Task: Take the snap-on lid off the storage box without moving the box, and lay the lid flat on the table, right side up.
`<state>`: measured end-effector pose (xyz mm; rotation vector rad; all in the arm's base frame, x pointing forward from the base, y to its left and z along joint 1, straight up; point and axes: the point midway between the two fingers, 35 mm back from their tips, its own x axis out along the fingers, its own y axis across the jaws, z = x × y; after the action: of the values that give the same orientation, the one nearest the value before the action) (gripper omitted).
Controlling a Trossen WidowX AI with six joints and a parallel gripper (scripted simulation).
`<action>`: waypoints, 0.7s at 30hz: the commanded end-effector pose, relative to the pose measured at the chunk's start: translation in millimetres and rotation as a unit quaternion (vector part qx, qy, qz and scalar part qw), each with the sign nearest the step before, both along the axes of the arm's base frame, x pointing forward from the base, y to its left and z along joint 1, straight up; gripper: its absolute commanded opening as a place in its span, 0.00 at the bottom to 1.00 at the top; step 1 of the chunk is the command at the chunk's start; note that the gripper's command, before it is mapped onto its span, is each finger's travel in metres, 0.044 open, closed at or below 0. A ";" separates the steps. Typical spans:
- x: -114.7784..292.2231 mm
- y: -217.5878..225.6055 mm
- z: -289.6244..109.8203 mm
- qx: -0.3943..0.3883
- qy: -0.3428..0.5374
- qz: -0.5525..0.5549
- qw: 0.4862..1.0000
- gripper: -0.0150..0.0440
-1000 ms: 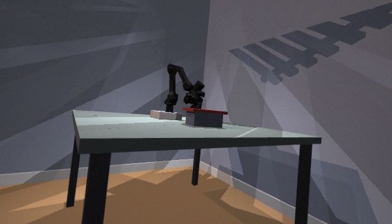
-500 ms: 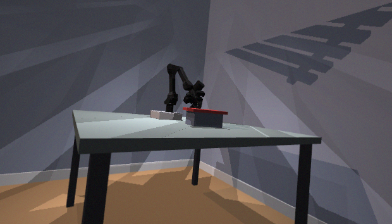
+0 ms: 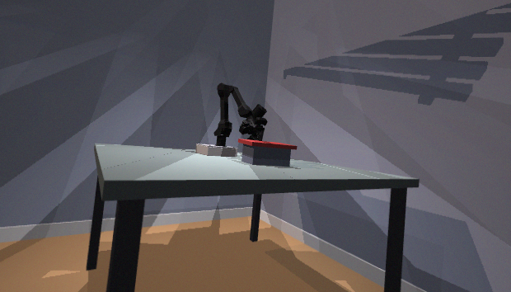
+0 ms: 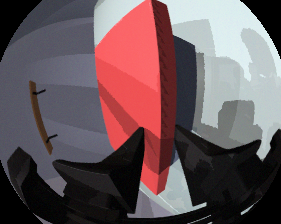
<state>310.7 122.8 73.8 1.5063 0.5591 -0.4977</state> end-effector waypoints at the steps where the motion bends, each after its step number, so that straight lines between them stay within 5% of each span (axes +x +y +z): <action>1: -0.1 -0.1 1.7 0.000 -0.001 0.000 1.000 0.25; 21: -0.4 -0.2 5.8 0.000 -0.001 0.000 1.000 0.25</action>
<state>310.4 122.7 78.5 1.5072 0.5585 -0.4966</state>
